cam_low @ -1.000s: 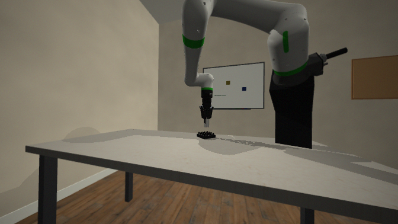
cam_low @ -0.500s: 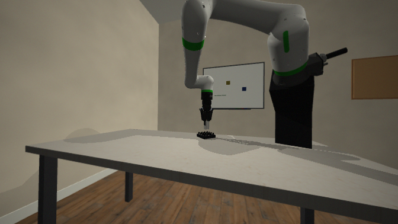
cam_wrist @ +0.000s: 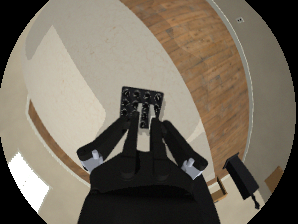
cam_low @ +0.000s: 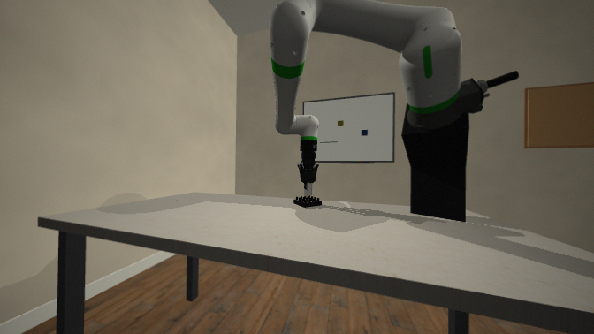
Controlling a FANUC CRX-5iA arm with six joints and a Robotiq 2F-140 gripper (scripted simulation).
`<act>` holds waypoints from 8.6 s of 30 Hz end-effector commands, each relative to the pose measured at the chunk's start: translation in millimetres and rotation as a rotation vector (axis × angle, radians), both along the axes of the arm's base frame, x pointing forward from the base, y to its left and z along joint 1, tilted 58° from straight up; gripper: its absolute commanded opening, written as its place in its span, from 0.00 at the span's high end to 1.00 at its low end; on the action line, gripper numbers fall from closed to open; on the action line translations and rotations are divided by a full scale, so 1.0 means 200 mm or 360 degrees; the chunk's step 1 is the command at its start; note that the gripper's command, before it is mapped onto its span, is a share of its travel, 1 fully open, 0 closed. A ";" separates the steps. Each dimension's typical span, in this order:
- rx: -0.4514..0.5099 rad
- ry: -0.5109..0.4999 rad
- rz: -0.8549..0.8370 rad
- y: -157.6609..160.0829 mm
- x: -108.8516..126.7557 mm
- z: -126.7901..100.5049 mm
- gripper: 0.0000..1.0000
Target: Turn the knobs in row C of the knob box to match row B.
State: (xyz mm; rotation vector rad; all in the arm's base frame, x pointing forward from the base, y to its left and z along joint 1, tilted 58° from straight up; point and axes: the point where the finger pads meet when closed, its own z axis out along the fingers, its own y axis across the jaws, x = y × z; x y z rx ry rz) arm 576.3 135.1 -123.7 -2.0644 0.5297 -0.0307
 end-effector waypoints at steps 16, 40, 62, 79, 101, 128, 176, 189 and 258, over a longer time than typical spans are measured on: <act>-0.0001 0.0000 -0.0001 0.01 0.00 -0.01 0.88; -0.0001 0.0000 -0.0001 0.01 0.00 -0.01 0.88; -0.0001 0.0000 -0.0001 0.04 0.01 -0.03 0.88; -0.0001 0.0000 -0.0001 0.07 0.02 -0.05 0.88; -0.0001 0.0000 -0.0001 0.07 0.02 -0.05 0.88; -0.0001 0.0000 -0.0001 0.07 0.02 -0.05 0.95; 0.0053 0.0189 -0.0124 0.07 0.02 -0.05 0.95; 0.0125 0.0442 -0.0289 0.07 0.02 -0.05 0.95; 0.0599 0.2103 -0.1373 0.07 0.02 -0.05 0.95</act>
